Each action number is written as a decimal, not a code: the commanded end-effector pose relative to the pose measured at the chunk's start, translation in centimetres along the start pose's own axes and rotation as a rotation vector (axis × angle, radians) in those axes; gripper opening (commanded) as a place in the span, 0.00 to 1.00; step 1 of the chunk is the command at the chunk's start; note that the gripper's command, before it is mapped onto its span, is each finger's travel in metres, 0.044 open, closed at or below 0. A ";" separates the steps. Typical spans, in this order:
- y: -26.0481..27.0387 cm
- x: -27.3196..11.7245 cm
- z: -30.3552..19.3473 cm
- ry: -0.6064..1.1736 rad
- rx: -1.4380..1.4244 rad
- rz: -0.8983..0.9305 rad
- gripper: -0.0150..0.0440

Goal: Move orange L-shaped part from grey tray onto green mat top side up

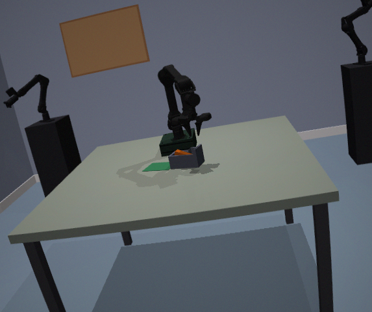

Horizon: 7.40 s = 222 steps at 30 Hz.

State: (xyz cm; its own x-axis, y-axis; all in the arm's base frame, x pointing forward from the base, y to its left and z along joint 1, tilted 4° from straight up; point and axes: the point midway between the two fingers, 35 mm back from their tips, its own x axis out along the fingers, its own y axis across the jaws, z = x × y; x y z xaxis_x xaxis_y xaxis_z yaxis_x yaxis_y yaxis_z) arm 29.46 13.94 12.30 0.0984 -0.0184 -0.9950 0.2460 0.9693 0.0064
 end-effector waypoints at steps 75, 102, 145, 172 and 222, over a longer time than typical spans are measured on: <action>-0.5 11.1 -0.3 0.010 -0.003 -0.016 0.56; 0.4 4.0 0.1 0.009 -0.003 -0.015 0.56; -3.5 -0.1 0.7 0.005 -0.690 -0.008 0.73; -8.0 2.9 0.9 0.024 -1.574 -0.011 0.73; -8.1 7.5 1.0 0.017 -1.570 -0.018 0.46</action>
State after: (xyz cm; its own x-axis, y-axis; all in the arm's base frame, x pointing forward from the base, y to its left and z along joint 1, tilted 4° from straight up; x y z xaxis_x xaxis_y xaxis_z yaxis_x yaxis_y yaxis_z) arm 29.13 5.72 4.82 0.0915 -0.0403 -0.9950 -0.9643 0.2457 -0.0986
